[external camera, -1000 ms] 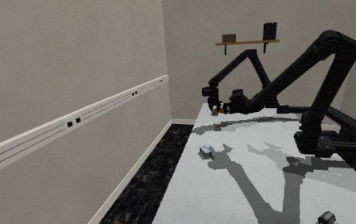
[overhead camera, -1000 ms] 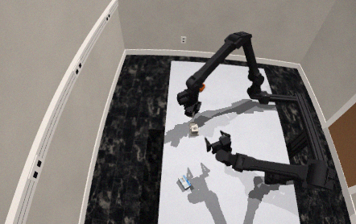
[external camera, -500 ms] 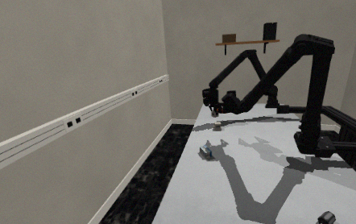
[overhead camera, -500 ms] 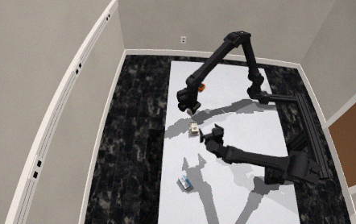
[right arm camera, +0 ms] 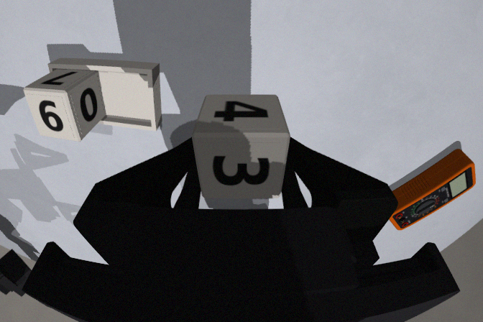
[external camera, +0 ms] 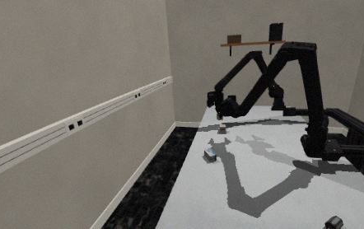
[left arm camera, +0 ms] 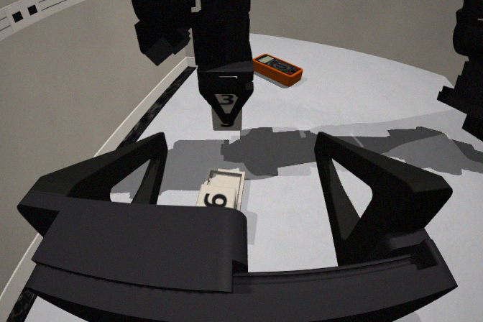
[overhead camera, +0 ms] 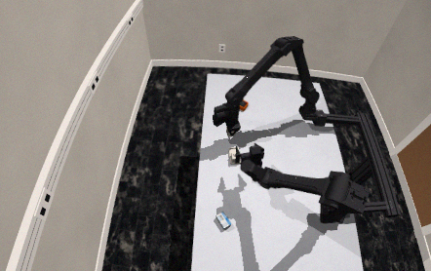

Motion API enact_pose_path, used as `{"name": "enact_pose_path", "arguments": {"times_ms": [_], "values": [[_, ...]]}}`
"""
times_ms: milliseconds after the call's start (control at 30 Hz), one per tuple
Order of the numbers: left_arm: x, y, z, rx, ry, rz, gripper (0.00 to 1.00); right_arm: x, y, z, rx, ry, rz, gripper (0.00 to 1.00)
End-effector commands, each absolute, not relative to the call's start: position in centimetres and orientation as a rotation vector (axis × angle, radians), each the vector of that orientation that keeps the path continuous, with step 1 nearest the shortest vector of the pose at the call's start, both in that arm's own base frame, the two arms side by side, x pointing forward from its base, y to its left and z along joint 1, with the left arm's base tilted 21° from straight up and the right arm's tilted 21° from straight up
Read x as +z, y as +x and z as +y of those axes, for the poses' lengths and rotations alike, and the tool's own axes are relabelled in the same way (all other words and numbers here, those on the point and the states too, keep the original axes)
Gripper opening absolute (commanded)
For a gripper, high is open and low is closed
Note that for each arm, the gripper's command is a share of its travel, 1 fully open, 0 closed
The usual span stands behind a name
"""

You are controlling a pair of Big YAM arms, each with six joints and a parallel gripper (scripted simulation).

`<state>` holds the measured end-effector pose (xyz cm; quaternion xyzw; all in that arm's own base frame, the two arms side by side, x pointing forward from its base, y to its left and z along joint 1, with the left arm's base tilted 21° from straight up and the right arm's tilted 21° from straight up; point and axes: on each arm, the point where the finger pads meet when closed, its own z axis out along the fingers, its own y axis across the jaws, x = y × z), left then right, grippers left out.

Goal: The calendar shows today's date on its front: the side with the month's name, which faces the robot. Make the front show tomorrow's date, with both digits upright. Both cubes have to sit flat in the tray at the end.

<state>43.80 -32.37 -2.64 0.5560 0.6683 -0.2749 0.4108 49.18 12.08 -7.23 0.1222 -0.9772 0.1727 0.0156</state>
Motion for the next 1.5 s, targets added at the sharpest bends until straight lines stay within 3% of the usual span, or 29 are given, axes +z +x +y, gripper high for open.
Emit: {"name": "enact_pose_path", "arguments": {"times_ms": [0, 533, 1467], "values": [[-2.4, 46.2, -35.4, -0.682, 1.428, 1.593, 1.00, -6.2, 50.3, 10.2, 0.553, -0.138, -3.147, 0.40], [-3.2, 46.5, -35.3, -0.686, 1.423, 1.607, 1.00, -7.0, 49.5, 6.6, 0.552, -0.940, -3.092, 0.40], [-3.2, 46.5, -35.3, -0.686, 1.423, 1.607, 1.00, -10.7, 51.2, 5.4, 0.562, -0.880, -3.090, 0.40]]}}
